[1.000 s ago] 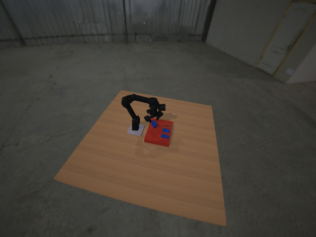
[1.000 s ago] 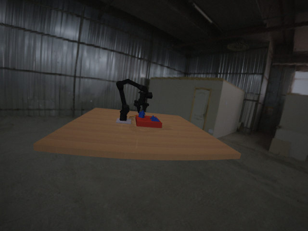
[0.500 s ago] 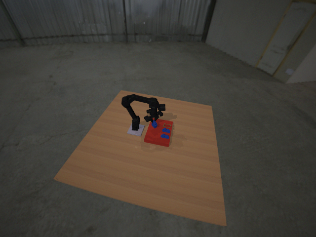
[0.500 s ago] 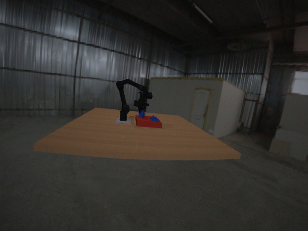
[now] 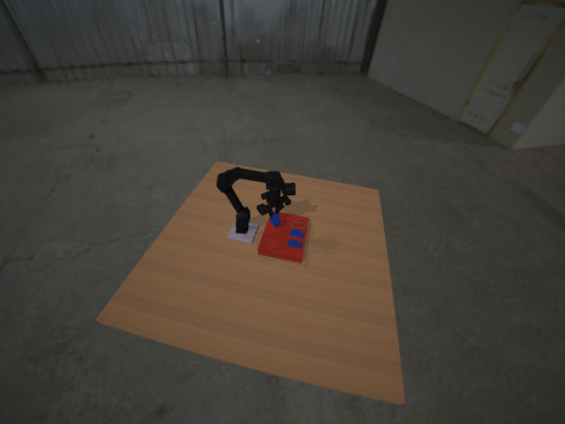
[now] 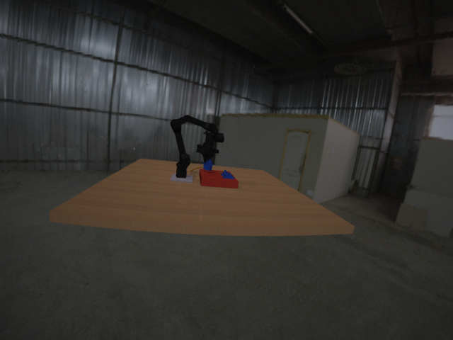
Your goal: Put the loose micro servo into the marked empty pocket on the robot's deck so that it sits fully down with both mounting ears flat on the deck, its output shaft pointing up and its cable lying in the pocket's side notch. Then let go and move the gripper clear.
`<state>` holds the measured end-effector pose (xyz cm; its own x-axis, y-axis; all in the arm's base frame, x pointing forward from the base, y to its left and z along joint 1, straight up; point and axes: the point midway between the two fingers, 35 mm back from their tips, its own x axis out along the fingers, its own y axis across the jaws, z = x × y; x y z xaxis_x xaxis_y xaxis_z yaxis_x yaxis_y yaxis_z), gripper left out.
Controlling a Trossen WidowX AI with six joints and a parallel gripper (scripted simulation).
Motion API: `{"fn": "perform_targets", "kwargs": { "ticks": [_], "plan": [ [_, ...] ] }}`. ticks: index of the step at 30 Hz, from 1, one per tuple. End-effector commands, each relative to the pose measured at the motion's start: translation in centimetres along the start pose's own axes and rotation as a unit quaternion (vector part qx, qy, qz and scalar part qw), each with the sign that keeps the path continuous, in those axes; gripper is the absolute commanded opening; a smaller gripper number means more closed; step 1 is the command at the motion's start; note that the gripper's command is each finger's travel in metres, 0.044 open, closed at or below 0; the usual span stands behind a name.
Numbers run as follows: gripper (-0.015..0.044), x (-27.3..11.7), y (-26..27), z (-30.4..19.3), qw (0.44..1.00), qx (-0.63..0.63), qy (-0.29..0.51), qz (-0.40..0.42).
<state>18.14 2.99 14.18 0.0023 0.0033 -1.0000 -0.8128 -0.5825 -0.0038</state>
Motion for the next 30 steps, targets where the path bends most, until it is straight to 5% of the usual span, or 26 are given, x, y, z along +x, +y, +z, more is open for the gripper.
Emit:
{"fn": "perform_targets", "kwargs": {
  "ticks": [1,30],
  "plan": [
    [0.0,-0.6,0.1,0.0,1.0,-0.002,0.005,-0.005],
    [0.0,-0.7,-3.5,-4.0,1.0,-0.002,0.007,-0.006]
  ]
}}
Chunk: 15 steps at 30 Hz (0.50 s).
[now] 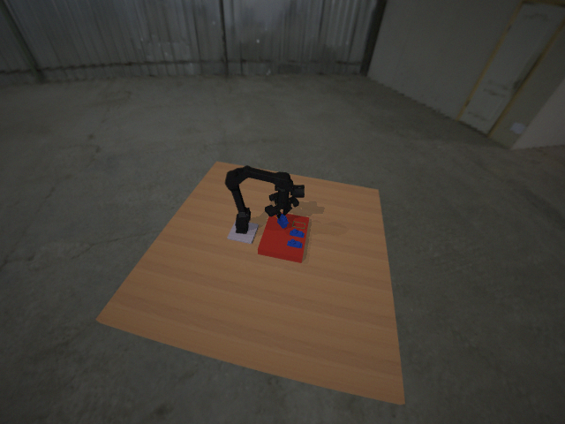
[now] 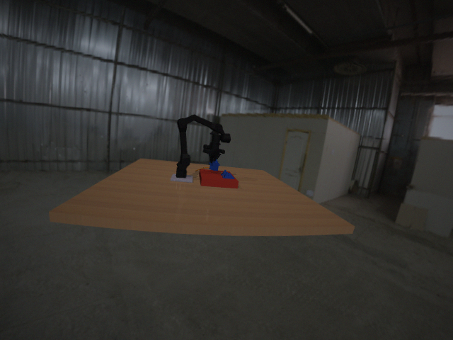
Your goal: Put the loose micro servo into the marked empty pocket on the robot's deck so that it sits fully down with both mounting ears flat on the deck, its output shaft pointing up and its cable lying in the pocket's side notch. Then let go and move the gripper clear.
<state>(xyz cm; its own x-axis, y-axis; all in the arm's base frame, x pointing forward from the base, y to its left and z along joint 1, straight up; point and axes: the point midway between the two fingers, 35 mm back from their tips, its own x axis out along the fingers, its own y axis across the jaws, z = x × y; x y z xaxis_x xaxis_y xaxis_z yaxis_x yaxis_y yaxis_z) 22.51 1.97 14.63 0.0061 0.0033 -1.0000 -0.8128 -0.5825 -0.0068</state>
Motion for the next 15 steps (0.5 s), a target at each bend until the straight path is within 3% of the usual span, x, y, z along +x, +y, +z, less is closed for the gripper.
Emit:
{"fn": "perform_targets", "kwargs": {
  "ticks": [1,15],
  "plan": [
    [0.0,-0.3,-0.6,-0.6,1.0,-0.002,0.006,-0.005],
    [0.0,-0.3,-3.0,1.8,1.0,-0.002,0.004,-0.006]
  ]
}}
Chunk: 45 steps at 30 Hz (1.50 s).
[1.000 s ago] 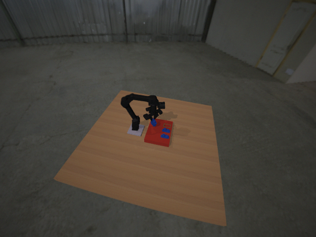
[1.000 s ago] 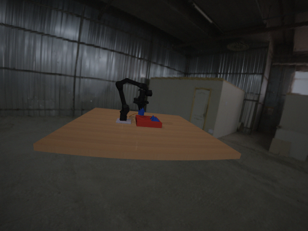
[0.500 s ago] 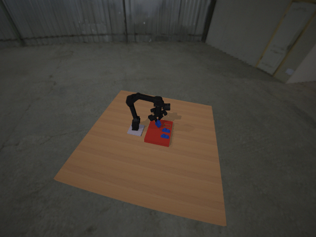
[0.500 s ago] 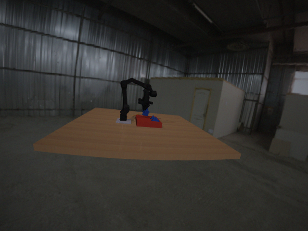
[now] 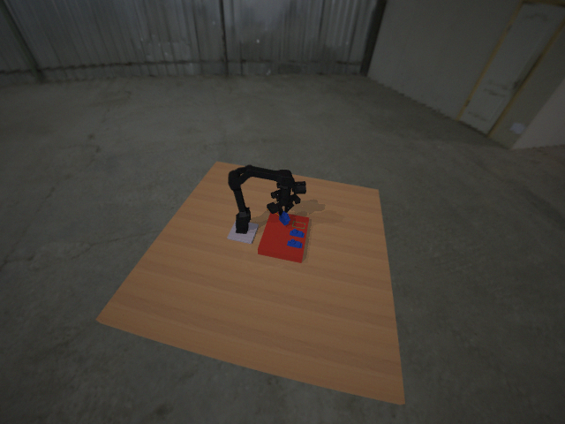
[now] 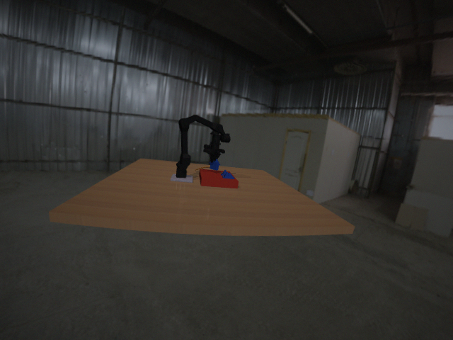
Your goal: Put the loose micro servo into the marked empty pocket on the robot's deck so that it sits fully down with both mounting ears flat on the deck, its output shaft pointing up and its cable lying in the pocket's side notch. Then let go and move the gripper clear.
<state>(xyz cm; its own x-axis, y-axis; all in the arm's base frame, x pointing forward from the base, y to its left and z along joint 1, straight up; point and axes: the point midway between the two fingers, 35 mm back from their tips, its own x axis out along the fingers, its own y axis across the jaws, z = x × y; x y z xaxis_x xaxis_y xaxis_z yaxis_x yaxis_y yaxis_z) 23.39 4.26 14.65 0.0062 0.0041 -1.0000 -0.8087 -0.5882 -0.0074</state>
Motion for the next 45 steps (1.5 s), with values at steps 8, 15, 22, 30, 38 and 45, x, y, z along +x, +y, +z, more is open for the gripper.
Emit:
{"fn": "perform_targets", "kwargs": {
  "ticks": [8,15,22,30,38,45],
  "plan": [
    [0.0,-0.3,-0.93,0.48,0.998,0.061,0.004,-0.006],
    [0.0,-0.3,-0.93,0.48,0.983,0.181,0.004,-0.007],
    [0.0,-0.3,-0.93,0.47,0.954,0.299,0.003,-0.007],
    [0.0,-0.3,-0.93,0.47,0.904,0.428,0.002,-0.007],
    [0.0,-0.3,-0.93,0.47,0.836,0.549,0.001,-0.008],
    [0.0,-0.3,-0.93,0.47,0.763,0.646,0.0,-0.008]
  ]
}}
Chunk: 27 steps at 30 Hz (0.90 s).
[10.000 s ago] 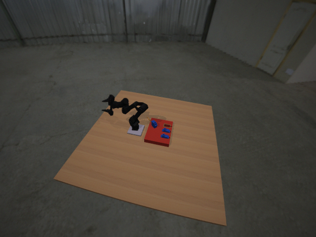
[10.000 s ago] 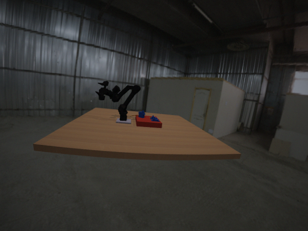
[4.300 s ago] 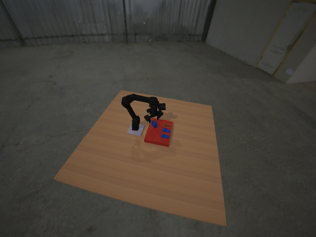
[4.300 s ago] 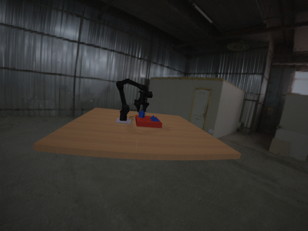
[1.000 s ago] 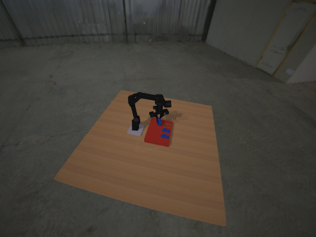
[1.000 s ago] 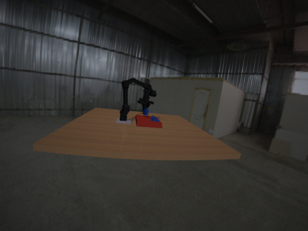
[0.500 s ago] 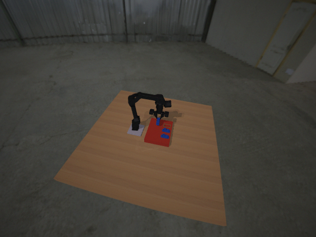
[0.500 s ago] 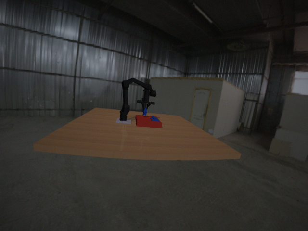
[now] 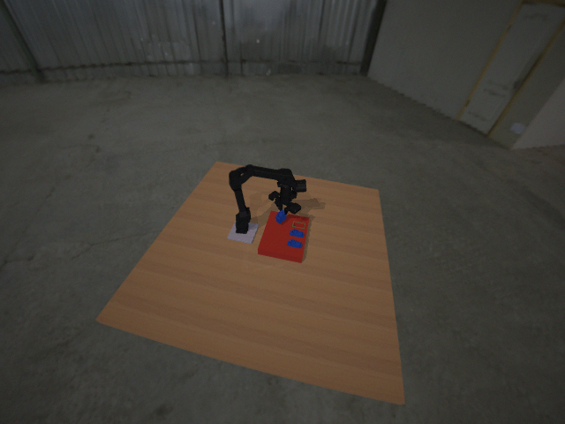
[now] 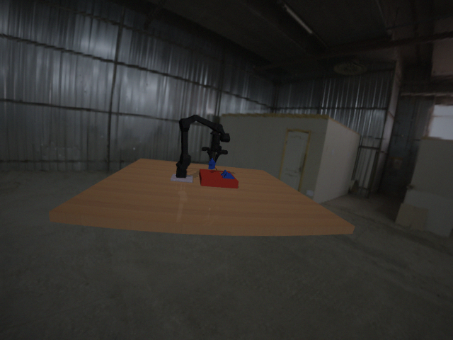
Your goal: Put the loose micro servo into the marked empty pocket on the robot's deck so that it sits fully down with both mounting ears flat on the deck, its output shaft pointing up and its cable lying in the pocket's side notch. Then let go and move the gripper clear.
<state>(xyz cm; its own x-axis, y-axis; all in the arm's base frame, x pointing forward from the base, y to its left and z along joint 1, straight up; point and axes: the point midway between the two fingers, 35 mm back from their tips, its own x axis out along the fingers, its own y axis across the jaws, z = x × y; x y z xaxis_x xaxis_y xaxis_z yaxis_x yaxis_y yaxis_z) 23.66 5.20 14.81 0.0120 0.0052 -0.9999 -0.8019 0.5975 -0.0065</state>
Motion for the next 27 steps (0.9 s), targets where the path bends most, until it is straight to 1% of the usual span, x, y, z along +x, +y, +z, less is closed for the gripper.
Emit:
{"fn": "perform_targets", "kwargs": {
  "ticks": [1,7,14,27],
  "plan": [
    [0.0,-0.15,-0.17,0.11,0.996,0.085,-0.002,-0.004],
    [0.0,-0.15,-0.17,0.11,0.982,0.189,-0.003,-0.004],
    [0.0,-0.15,-0.17,0.11,0.952,0.306,-0.003,-0.004],
    [0.0,-0.15,-0.17,0.11,0.861,0.509,-0.004,-0.003]
  ]
}}
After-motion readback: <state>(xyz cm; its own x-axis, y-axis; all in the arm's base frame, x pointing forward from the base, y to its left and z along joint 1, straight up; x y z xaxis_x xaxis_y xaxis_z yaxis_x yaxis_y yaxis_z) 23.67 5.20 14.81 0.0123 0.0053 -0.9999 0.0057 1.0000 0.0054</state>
